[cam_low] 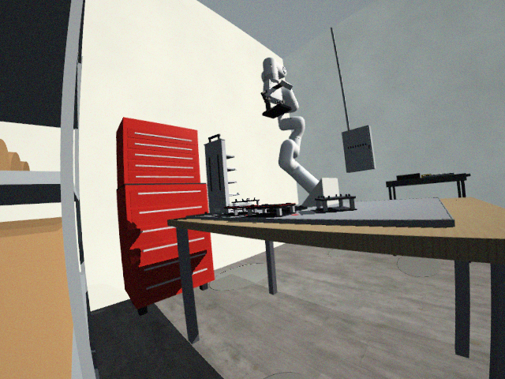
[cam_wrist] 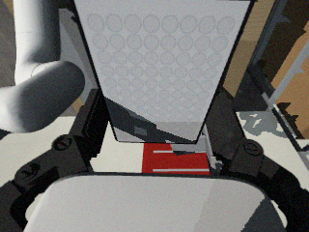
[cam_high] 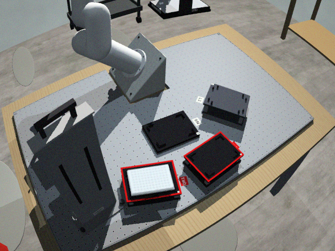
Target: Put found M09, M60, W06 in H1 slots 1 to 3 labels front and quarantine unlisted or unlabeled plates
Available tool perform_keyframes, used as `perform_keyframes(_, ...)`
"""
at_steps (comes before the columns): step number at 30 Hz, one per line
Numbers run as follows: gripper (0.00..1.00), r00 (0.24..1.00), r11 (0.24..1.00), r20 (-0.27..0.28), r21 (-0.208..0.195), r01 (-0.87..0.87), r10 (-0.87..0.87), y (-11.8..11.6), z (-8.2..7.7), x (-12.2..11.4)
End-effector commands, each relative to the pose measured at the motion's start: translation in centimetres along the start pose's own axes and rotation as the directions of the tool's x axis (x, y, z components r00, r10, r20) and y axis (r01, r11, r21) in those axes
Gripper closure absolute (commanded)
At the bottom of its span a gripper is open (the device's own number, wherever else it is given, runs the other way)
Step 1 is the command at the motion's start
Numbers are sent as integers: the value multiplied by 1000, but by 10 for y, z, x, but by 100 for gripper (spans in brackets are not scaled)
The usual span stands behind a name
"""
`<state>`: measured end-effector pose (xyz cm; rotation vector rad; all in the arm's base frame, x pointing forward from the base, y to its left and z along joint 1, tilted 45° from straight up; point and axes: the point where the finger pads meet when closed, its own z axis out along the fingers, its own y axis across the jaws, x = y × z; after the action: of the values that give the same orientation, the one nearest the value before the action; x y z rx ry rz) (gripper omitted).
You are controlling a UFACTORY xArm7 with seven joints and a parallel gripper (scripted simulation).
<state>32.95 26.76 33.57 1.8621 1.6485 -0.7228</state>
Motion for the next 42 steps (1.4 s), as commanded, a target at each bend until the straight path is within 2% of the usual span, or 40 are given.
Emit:
perform_keyframes(1,100,1000,1000,-2,-2,-2,2,0,-1,2)
perform_keyframes(7,100,1000,1000,-2,-2,-2,2,0,-1,2)
perform_keyframes(42,100,1000,1000,-2,-2,-2,2,0,50,3)
